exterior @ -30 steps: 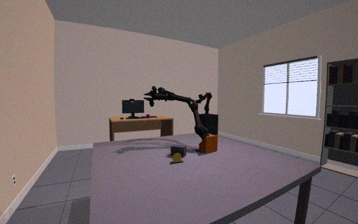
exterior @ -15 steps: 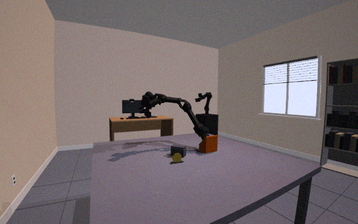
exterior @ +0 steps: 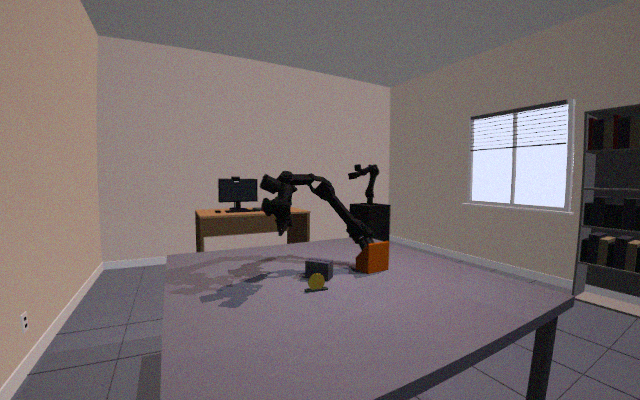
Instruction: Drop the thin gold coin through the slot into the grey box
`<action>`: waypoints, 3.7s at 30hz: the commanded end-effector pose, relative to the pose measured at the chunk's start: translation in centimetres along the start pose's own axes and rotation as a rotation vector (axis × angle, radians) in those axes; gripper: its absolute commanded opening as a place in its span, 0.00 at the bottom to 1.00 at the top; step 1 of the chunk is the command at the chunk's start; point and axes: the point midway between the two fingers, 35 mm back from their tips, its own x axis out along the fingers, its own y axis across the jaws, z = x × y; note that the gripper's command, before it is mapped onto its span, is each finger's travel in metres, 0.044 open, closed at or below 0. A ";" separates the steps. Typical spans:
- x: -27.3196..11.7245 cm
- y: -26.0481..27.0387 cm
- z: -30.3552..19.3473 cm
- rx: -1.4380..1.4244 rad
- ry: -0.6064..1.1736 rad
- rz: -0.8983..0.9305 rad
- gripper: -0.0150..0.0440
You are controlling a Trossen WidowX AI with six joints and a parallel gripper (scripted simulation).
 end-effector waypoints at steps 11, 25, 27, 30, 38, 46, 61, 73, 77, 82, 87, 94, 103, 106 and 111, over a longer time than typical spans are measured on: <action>7.2 -0.8 -14.1 -0.334 0.147 -0.567 0.53; 10.5 -2.4 -14.3 -0.334 0.146 -0.568 0.53; 11.3 -2.8 -14.3 -0.334 0.146 -0.568 0.53; 11.7 -3.0 -14.4 -0.334 0.146 -0.568 0.53; 12.5 -3.4 -14.4 -0.334 0.146 -0.568 0.53; 13.6 -4.1 -14.4 -0.335 0.148 -0.569 0.53; 15.7 -5.5 -14.5 -0.335 0.147 -0.569 0.53; 17.3 -6.6 -14.6 -0.334 0.145 -0.570 0.53; 17.6 -6.9 -14.6 -0.334 0.144 -0.571 0.53; 17.6 -6.9 -14.6 -0.334 0.144 -0.571 0.30; 17.6 -6.9 -14.6 -0.334 0.144 -0.571 0.25; 17.5 -6.8 -14.6 -0.334 0.144 -0.571 0.25; 16.0 -5.5 -14.4 -0.334 0.145 -0.568 0.25; 15.4 -5.1 -14.4 -0.334 0.145 -0.567 0.25; 14.4 -4.3 -14.3 -0.334 0.145 -0.567 0.25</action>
